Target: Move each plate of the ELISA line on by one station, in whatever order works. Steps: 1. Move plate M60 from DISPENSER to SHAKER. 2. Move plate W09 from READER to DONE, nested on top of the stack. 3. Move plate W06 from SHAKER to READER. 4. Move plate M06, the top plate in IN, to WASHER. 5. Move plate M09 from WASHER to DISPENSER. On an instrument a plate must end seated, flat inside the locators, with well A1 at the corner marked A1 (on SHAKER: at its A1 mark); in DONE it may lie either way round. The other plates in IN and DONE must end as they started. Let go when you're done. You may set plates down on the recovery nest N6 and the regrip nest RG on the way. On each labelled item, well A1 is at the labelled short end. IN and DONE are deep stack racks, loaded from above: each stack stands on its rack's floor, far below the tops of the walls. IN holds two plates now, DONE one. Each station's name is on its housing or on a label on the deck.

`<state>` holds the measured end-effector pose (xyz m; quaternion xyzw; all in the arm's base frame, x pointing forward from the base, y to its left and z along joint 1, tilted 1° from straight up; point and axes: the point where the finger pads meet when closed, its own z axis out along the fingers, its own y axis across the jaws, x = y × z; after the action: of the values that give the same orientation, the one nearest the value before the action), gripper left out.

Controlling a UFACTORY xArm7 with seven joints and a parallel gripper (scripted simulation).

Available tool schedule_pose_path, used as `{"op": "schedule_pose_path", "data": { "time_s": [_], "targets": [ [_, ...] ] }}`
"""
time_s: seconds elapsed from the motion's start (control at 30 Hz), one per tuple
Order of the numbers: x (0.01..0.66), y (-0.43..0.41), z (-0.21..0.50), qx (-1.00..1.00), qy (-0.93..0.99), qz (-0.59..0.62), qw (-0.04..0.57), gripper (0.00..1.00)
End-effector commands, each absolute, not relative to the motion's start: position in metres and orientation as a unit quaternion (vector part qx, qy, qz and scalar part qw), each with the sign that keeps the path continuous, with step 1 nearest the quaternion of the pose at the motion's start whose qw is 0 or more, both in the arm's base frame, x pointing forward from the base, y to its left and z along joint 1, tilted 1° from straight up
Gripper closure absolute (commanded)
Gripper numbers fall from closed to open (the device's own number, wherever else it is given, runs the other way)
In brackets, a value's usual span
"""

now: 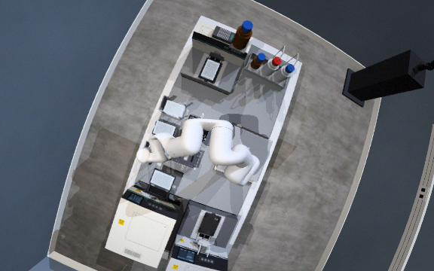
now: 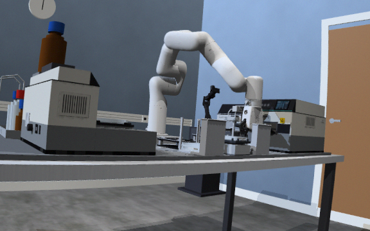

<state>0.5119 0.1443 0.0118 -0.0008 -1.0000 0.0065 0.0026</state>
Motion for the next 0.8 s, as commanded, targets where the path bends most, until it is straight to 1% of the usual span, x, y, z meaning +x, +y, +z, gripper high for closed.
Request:
{"op": "schedule_pose_path", "data": {
  "time_s": [0.0, 0.77],
  "targets": [
    [0.5133, 0.1449, 0.0148, -0.001, -1.000, 0.006, 0.001, 1.00],
    [0.5134, 0.1450, 0.0245, -0.001, -1.000, 0.006, 0.001, 1.00]
  ]
}}
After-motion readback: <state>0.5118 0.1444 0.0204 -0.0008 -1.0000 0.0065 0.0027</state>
